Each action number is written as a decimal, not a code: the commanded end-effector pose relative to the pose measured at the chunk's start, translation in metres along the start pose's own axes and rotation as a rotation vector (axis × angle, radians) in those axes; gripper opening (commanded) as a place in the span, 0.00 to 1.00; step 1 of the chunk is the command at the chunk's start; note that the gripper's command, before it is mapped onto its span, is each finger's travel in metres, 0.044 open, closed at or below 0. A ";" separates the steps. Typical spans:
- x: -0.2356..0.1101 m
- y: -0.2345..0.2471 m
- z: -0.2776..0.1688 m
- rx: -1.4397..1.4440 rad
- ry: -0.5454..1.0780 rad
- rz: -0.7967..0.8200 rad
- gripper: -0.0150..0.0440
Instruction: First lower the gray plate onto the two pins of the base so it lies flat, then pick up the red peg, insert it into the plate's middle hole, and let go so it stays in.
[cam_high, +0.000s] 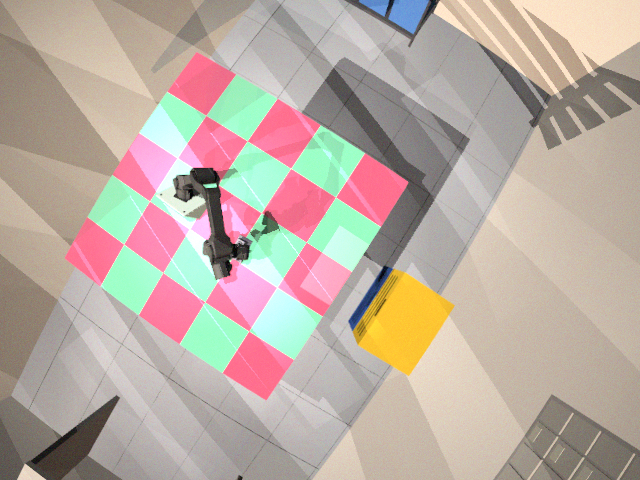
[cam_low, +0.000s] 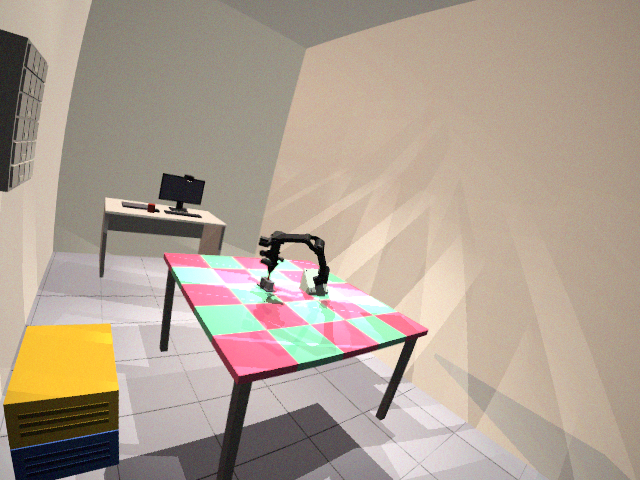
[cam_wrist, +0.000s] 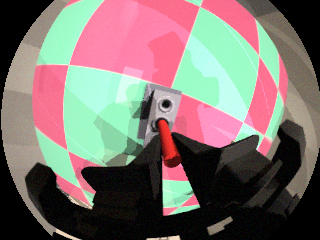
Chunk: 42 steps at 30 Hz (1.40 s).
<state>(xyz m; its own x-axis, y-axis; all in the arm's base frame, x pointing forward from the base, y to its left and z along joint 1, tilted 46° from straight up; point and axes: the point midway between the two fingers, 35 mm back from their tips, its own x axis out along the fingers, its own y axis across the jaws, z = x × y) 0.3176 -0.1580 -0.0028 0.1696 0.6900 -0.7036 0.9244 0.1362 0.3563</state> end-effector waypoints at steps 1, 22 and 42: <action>-0.001 0.000 0.000 0.000 0.000 0.000 0.25; 0.002 0.001 0.000 -0.006 0.000 -0.003 0.25; 0.001 0.001 0.000 -0.005 0.000 -0.002 0.51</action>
<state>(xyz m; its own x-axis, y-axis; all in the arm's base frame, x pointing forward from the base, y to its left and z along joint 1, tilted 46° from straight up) 0.3193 -0.1564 -0.0035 0.1671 0.6898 -0.7045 0.9229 0.1420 0.3579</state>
